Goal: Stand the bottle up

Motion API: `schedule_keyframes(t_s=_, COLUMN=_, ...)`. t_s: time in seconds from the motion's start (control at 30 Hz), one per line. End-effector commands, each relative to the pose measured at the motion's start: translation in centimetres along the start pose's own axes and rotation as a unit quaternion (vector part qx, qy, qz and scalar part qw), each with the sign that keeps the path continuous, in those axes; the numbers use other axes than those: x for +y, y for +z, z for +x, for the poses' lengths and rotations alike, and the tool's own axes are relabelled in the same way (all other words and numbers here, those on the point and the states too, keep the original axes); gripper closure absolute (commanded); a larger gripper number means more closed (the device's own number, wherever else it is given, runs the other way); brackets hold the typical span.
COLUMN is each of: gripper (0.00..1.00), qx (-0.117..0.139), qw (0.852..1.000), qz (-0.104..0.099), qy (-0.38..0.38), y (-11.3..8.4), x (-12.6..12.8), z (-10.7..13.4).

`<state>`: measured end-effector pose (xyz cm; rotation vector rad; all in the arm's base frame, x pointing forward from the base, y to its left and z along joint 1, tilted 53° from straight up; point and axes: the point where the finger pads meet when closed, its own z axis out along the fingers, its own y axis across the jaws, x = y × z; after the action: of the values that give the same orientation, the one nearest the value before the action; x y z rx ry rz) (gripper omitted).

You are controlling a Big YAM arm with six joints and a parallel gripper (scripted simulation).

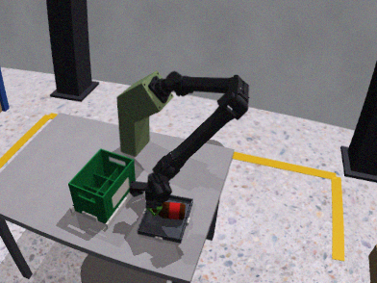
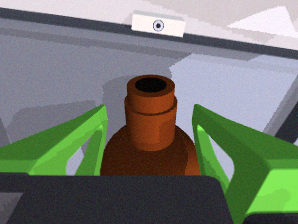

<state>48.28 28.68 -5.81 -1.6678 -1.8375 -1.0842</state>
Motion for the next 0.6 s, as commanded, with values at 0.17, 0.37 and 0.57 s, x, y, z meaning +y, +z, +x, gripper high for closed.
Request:
schedule_keyframes(t_s=0.17, gripper=1.00, qx=0.001, qw=1.000, qz=0.001, qy=0.000, y=0.47, x=-0.20, z=0.20)
schedule_keyframes(t_s=0.37, gripper=1.00, qx=0.002, qw=1.000, qz=0.001, qy=-0.005, y=0.40, x=-0.18, z=0.30)
schedule_keyframes(t_s=0.57, gripper=1.00, qx=0.002, qw=1.000, qz=0.001, qy=-0.005, y=0.40, x=-0.18, z=0.30)
